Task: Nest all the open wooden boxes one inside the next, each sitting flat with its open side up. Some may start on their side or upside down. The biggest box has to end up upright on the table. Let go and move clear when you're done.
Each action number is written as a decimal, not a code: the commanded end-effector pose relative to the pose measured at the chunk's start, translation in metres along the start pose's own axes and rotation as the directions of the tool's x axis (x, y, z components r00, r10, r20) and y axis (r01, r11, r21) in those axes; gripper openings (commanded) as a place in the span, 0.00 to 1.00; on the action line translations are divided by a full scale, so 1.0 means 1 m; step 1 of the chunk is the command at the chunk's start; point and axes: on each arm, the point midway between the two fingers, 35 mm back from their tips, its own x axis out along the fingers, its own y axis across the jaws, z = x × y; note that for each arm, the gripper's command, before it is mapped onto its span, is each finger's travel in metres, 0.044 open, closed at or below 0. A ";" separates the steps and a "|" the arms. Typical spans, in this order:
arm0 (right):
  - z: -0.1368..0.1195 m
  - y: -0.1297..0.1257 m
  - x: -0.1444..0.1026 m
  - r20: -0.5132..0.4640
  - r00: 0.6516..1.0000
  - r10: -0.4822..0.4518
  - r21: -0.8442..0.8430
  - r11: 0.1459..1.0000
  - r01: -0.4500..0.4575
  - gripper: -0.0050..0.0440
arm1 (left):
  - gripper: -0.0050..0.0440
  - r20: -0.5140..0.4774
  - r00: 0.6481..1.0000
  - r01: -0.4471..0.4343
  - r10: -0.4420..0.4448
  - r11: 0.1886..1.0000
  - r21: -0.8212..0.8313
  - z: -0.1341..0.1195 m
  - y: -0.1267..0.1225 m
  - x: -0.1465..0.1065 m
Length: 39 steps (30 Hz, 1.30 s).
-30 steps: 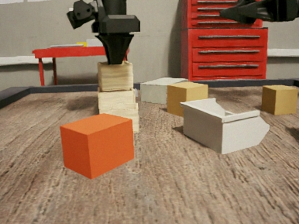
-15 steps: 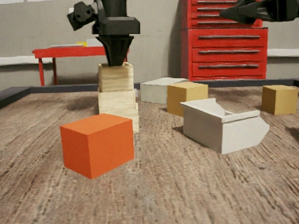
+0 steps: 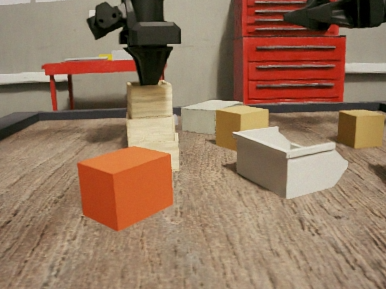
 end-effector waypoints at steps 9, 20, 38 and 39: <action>0.000 0.000 0.000 0.001 1.000 0.000 0.003 1.000 0.000 0.92 | 0.62 -0.015 1.000 0.000 0.000 1.000 0.006 -0.001 0.001 -0.003; 0.000 0.000 0.000 0.001 1.000 0.000 0.003 1.000 0.000 0.92 | 0.62 -0.016 1.000 -0.001 0.001 1.000 0.006 -0.003 0.001 -0.003; 0.000 0.000 0.000 0.001 1.000 0.000 0.003 1.000 0.000 0.92 | 0.62 -0.022 1.000 0.005 -0.005 1.000 0.001 -0.003 -0.002 -0.004; 0.000 0.000 0.000 0.001 1.000 0.000 0.003 1.000 0.000 0.92 | 0.62 -0.021 1.000 0.005 -0.005 1.000 0.000 -0.003 -0.002 -0.004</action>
